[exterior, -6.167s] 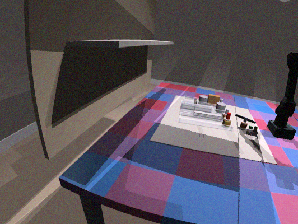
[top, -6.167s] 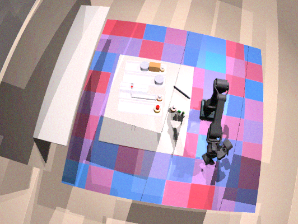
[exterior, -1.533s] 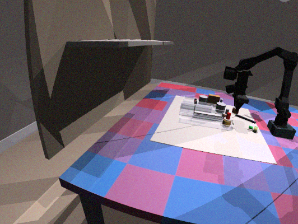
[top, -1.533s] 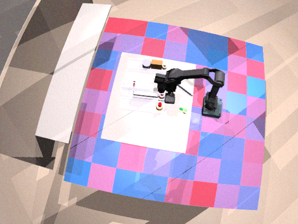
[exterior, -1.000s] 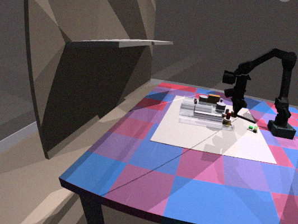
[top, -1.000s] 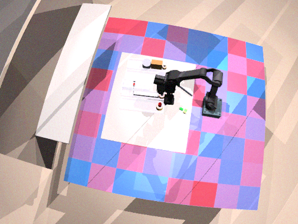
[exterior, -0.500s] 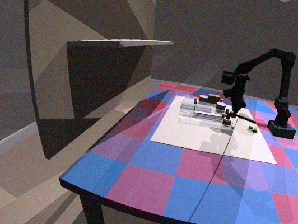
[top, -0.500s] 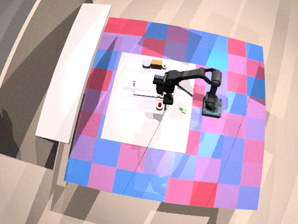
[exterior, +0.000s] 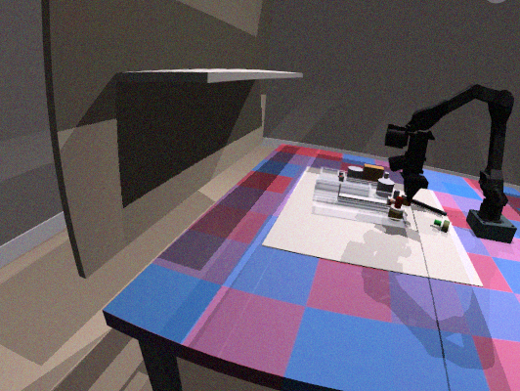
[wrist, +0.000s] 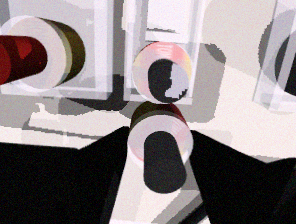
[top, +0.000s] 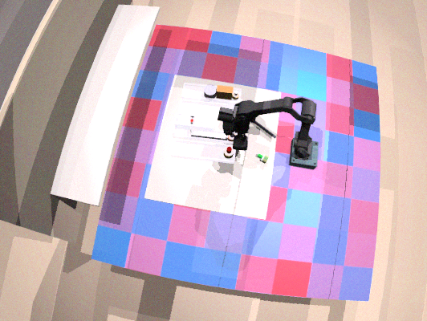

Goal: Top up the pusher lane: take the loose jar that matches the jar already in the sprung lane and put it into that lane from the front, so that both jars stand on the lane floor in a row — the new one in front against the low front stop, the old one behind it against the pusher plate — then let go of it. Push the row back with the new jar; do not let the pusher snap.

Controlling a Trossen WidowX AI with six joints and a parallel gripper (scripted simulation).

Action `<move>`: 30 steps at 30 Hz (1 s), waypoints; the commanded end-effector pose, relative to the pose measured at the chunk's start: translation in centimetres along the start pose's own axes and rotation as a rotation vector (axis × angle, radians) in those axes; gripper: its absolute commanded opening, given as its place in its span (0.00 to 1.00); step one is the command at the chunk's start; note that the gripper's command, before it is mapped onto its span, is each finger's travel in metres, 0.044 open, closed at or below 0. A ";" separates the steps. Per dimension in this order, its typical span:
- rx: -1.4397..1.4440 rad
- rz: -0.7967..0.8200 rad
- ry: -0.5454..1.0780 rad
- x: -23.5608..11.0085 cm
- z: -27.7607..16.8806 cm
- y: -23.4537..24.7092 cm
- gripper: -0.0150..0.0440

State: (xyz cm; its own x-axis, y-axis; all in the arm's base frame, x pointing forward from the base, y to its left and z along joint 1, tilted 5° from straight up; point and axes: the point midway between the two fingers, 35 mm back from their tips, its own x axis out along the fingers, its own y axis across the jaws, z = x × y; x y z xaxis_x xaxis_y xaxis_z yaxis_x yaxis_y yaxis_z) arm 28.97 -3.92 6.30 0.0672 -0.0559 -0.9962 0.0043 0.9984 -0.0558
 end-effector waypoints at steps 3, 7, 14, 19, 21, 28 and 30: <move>-0.001 0.001 -0.022 -0.3 0.9 0.0 0.25; -0.001 0.001 -0.022 -0.3 1.0 0.0 0.25; -0.001 0.001 -0.022 -0.3 1.3 0.0 0.25; -0.001 0.001 -0.022 -0.3 1.6 0.0 0.25; -0.001 0.001 -0.022 -0.3 1.6 0.0 0.25; -0.001 0.001 -0.023 -0.4 1.9 0.0 0.25; -0.001 0.001 -0.023 -0.4 2.0 0.0 0.25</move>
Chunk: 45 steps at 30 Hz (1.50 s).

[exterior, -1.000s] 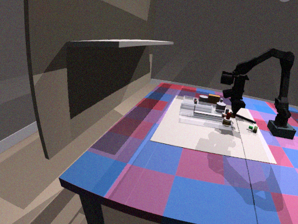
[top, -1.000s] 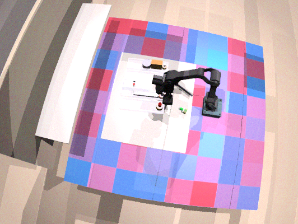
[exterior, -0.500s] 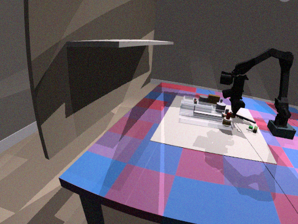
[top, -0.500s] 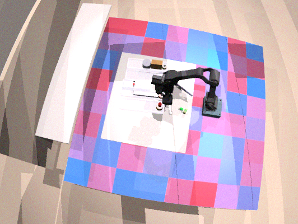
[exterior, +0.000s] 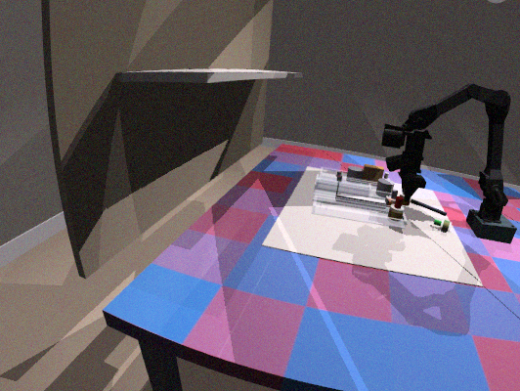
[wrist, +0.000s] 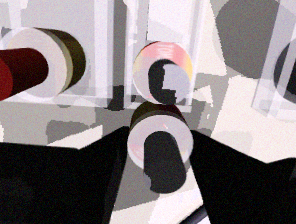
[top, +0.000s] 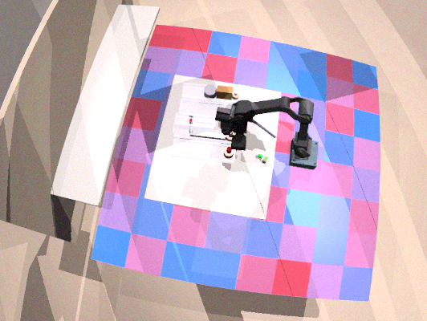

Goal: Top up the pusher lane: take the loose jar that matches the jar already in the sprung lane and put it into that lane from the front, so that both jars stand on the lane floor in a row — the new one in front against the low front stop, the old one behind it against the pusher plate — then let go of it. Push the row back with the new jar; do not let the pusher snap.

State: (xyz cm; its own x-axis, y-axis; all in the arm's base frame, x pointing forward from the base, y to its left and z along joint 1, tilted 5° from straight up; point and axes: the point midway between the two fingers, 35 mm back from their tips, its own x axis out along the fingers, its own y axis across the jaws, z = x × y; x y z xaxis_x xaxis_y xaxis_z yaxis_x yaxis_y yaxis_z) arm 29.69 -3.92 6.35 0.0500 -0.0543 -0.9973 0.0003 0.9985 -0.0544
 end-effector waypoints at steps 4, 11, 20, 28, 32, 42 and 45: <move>0.003 -0.001 -0.040 -0.4 1.5 0.0 0.25; 0.003 -0.001 -0.040 -0.5 1.8 0.0 0.25; 0.003 -0.001 -0.041 -0.6 2.1 0.0 0.25; 0.003 -0.001 -0.041 -0.7 2.5 0.0 0.25; 0.003 -0.001 -0.041 -0.7 2.6 0.0 0.25; 0.003 -0.001 -0.041 -0.8 3.0 0.0 0.25; 0.003 -0.001 -0.041 -0.9 3.2 0.0 0.25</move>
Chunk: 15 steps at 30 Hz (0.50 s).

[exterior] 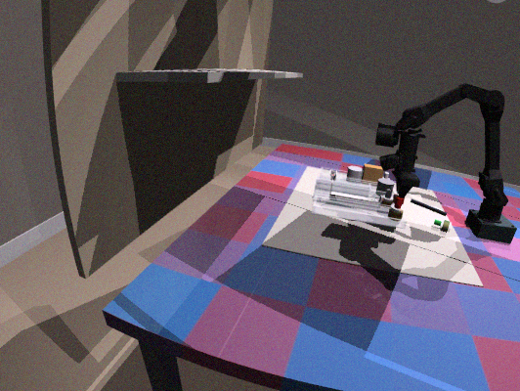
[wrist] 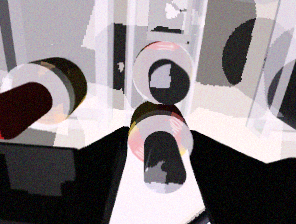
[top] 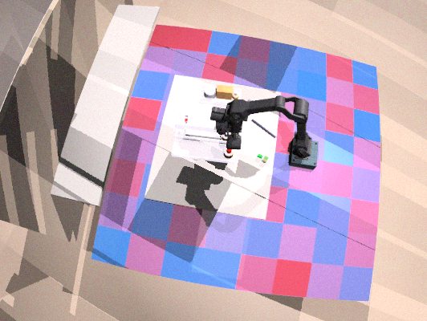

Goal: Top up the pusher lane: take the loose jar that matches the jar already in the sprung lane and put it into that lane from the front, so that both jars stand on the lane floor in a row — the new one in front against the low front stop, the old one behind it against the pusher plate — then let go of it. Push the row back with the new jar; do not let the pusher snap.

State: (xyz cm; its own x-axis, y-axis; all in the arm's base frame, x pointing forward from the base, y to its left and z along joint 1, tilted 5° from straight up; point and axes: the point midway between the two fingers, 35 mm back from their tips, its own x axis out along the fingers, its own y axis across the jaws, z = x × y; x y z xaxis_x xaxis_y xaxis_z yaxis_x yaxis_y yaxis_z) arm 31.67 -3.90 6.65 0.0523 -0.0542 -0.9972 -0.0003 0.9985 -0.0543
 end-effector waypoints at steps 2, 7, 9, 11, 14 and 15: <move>0.004 -0.001 -0.039 -0.7 1.3 0.0 0.25; 0.004 -0.001 -0.039 -0.8 1.5 0.0 0.25; 0.004 -0.001 -0.039 -0.8 1.5 0.0 0.25; 0.004 -0.001 -0.040 -0.8 1.6 0.0 0.25; 0.004 -0.001 -0.040 -0.8 1.7 0.0 0.25; 0.004 -0.001 -0.040 -0.9 1.8 0.0 0.25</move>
